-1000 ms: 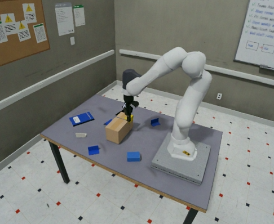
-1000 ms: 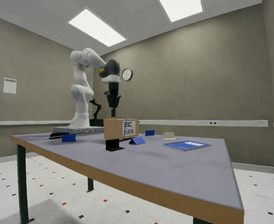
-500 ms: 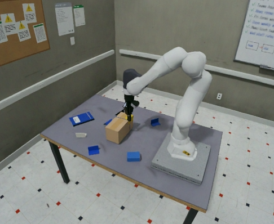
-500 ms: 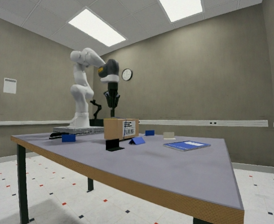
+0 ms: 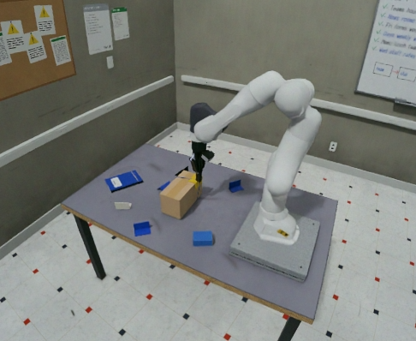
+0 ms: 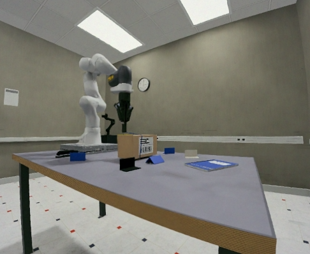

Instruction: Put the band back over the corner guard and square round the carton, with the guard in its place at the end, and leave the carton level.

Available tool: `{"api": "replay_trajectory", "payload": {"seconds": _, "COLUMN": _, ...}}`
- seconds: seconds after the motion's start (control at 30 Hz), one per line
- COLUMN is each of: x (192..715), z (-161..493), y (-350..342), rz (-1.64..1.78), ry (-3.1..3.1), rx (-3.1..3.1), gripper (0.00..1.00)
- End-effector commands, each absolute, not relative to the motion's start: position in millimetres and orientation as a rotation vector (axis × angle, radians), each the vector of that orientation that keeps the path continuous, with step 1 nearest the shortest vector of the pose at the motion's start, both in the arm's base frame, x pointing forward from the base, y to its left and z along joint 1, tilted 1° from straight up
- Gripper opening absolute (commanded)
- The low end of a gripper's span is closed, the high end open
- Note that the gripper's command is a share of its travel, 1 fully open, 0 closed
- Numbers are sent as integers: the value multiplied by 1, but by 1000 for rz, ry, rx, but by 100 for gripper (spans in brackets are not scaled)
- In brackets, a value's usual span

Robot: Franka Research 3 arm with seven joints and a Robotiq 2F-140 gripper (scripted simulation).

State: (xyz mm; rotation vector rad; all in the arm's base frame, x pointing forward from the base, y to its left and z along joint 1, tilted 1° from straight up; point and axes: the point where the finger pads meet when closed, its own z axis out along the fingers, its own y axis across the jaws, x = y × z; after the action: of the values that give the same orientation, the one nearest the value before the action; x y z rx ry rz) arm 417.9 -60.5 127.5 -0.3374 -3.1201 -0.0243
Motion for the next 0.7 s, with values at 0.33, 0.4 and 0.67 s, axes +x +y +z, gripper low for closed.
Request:
{"api": "replay_trajectory", "payload": {"seconds": 0.33, "x": 416, "z": 127, "y": -85, "rz": -22, "ry": -3119, "rx": -297, "gripper": 10}}
{"api": "replay_trajectory", "payload": {"seconds": 0.4, "x": 416, "z": 127, "y": -86, "rz": -22, "ry": -3119, "rx": -297, "gripper": 10}}
{"api": "replay_trajectory", "payload": {"seconds": 0.67, "x": 416, "z": 127, "y": -89, "rz": -22, "ry": -3119, "rx": -297, "gripper": 10}}
